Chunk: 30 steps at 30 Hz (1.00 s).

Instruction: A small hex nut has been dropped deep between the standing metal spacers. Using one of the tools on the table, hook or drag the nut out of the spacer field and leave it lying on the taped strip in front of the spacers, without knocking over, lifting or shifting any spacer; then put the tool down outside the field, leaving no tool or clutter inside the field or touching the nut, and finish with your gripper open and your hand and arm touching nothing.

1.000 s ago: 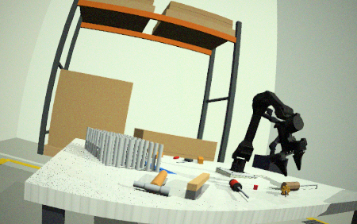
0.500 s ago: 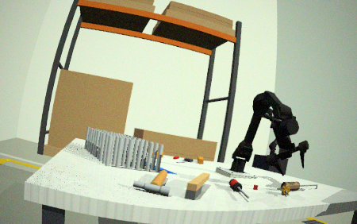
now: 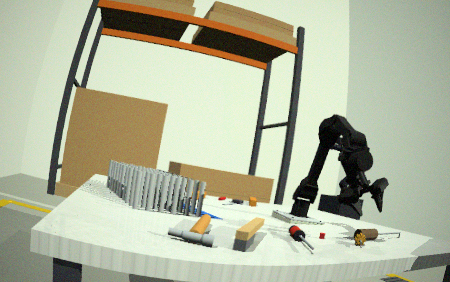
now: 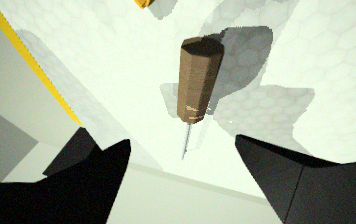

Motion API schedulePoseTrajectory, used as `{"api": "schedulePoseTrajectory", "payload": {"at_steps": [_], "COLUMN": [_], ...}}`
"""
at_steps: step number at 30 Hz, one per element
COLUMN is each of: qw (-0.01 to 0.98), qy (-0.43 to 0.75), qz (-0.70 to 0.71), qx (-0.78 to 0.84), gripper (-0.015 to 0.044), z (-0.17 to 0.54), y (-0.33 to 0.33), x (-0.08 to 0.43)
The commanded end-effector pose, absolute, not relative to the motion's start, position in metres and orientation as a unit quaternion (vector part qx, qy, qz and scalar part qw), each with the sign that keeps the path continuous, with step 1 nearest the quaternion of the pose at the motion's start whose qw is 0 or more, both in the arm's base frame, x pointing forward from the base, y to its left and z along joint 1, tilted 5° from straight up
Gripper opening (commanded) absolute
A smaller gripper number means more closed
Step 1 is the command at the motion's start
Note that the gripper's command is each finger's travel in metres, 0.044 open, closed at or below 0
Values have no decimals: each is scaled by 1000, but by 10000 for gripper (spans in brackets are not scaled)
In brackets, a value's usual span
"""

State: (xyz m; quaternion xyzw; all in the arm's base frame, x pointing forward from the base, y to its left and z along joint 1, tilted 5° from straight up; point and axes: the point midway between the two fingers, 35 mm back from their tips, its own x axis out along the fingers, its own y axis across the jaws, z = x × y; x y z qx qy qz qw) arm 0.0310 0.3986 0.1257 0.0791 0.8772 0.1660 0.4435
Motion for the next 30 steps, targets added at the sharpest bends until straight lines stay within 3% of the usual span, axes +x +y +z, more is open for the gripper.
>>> {"api": "schedulePoseTrajectory", "payload": {"at_steps": [1, 4, 30], "qw": [441, 441, 441], "qy": [879, 879, 879], "qz": [162, 162, 162], "qx": [82, 82, 82], "gripper": [335, 280, 280], "z": [127, 127, 99], "y": [399, 399, 404], "x": [31, 31, 31]}}
